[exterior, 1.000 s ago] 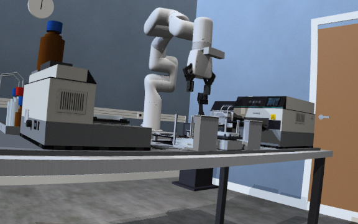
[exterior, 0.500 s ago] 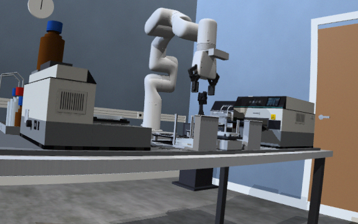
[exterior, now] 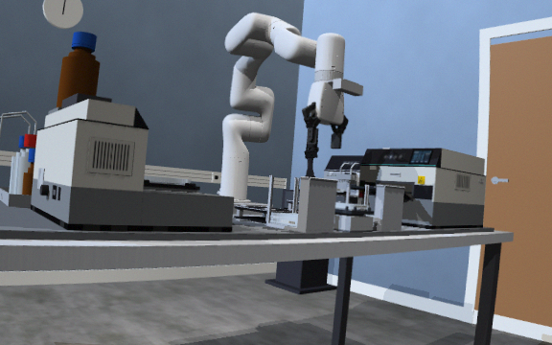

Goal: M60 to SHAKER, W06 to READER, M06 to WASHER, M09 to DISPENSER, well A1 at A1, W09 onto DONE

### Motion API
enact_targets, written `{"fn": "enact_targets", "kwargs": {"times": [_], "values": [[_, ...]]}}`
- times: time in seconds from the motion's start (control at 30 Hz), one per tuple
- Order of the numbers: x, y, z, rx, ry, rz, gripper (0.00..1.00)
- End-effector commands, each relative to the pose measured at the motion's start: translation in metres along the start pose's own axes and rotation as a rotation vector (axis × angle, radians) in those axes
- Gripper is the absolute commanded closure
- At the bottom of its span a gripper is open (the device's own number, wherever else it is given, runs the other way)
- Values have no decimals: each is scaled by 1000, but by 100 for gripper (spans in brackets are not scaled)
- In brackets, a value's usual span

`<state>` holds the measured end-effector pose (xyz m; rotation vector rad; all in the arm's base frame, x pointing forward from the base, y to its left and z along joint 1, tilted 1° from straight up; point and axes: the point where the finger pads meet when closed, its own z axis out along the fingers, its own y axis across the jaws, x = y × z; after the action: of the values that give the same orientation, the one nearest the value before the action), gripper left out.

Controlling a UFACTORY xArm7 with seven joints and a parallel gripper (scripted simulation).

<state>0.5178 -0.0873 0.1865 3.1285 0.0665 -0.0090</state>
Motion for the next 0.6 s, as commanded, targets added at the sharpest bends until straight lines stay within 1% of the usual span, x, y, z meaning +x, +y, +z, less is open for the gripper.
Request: {"fn": "enact_targets", "kwargs": {"times": [0.0,0.03,0.53,0.57], "values": [[2,-12,-2,-1,5,0,0],[2,-12,-2,-1,5,0,0],[4,-60,-2,-1,5,-7,0],[4,-60,-2,-1,5,-7,0]]}}
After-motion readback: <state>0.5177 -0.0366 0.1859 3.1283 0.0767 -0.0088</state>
